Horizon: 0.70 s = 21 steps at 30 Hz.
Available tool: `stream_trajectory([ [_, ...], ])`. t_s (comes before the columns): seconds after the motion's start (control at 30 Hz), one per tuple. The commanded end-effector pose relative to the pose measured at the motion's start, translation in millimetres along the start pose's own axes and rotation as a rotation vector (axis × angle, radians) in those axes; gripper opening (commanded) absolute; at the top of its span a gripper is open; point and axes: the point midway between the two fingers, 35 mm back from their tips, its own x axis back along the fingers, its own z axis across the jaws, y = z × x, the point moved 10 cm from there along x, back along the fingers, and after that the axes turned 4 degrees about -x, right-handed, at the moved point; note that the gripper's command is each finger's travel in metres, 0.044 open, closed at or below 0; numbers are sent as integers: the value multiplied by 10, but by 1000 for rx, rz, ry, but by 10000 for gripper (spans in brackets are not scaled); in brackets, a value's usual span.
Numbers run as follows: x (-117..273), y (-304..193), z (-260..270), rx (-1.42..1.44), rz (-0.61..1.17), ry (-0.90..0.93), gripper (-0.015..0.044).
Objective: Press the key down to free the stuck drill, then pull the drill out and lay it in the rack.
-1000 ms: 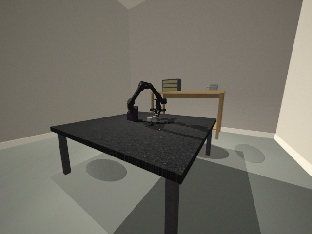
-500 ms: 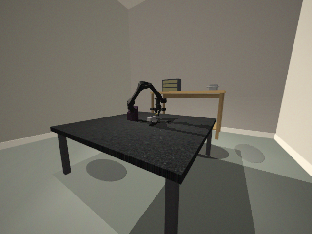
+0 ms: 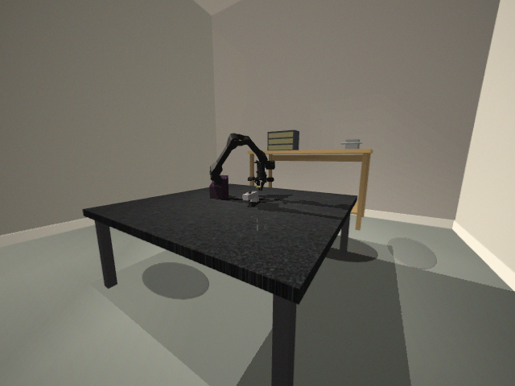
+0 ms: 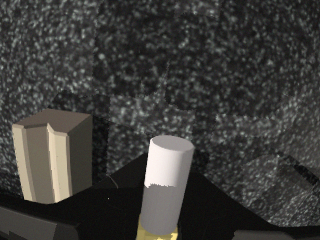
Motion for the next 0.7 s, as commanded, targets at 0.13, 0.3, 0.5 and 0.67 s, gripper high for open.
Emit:
stream_trajectory([
  [0.13, 18, 17, 102, -5, -6, 3, 0],
  [0.3, 25, 30, 183, -5, -6, 3, 0],
  [0.5, 30, 47, 286, -5, -6, 3, 0],
  [0.67, 35, 61, 370, -4, -7, 4, 0],
])
